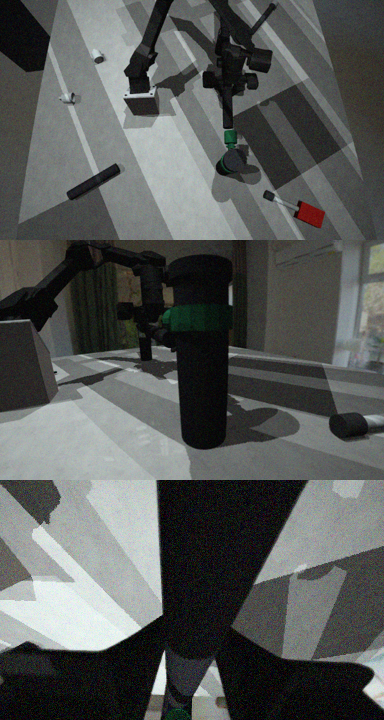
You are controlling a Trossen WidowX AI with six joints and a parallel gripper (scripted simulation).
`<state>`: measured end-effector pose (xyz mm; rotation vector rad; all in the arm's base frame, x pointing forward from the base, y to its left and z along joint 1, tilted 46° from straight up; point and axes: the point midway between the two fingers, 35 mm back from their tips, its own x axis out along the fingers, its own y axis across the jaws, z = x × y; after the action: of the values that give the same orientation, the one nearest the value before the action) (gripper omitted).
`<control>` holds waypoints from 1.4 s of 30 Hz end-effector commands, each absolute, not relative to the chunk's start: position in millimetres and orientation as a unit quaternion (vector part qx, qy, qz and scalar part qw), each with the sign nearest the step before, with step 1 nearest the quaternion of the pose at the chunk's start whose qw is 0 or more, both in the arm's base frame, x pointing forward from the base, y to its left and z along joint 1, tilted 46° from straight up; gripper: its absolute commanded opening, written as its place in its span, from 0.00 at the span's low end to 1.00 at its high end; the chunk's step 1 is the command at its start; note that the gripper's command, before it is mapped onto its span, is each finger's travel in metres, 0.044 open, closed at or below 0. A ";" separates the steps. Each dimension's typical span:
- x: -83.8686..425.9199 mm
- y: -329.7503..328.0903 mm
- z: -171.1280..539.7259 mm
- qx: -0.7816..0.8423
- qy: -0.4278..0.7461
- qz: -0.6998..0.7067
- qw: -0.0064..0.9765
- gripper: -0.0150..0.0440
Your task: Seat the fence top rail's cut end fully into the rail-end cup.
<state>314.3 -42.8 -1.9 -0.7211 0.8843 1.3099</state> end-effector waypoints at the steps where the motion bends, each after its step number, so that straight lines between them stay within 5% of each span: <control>1: 312.4 -64.1 10.0 -0.340 0.410 0.559 0.635 0.25; 42: 313.9 -68.6 11.3 -0.333 0.405 0.566 0.636 0.25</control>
<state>313.0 -59.9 10.1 -0.7552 0.9204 1.3086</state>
